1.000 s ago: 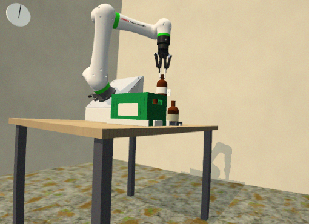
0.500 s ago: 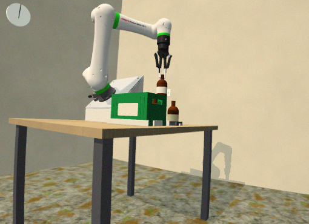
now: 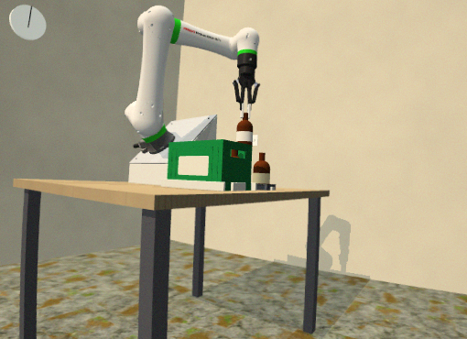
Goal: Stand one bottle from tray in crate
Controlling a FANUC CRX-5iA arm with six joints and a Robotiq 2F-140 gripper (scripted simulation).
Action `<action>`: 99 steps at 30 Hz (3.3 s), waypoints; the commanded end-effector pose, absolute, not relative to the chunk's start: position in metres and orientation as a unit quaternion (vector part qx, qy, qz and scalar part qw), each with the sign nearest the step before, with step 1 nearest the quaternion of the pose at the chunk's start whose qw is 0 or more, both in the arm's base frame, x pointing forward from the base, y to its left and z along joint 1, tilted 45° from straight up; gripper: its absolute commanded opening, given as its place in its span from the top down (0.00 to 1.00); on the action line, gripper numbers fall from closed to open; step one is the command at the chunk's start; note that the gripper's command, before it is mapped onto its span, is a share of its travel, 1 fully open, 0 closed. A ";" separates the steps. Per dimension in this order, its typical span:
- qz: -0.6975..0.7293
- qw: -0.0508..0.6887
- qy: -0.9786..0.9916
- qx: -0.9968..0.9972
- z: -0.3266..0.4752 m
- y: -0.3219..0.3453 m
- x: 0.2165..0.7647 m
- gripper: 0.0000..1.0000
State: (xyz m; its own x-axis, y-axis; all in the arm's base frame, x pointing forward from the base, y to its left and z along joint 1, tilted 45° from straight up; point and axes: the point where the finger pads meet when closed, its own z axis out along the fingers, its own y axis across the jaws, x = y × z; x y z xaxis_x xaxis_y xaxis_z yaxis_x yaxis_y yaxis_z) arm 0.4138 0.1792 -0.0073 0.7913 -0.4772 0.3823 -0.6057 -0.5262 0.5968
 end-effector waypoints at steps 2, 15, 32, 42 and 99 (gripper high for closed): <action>0.086 0.374 -0.311 0.869 -0.007 0.179 0.414 1.00; 0.086 0.374 -0.311 0.869 -0.007 0.179 0.414 1.00; 0.086 0.374 -0.311 0.869 -0.005 0.177 0.412 1.00; 0.086 0.374 -0.311 0.869 -0.001 0.174 0.410 1.00; 0.086 0.374 -0.311 0.869 0.064 0.114 0.366 1.00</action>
State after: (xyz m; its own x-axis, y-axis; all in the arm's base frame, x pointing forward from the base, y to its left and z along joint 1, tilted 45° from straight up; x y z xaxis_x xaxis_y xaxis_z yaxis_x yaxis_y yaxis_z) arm 0.3691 0.1177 0.0592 0.7913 -0.4773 0.3823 -0.6057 -0.5261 0.5969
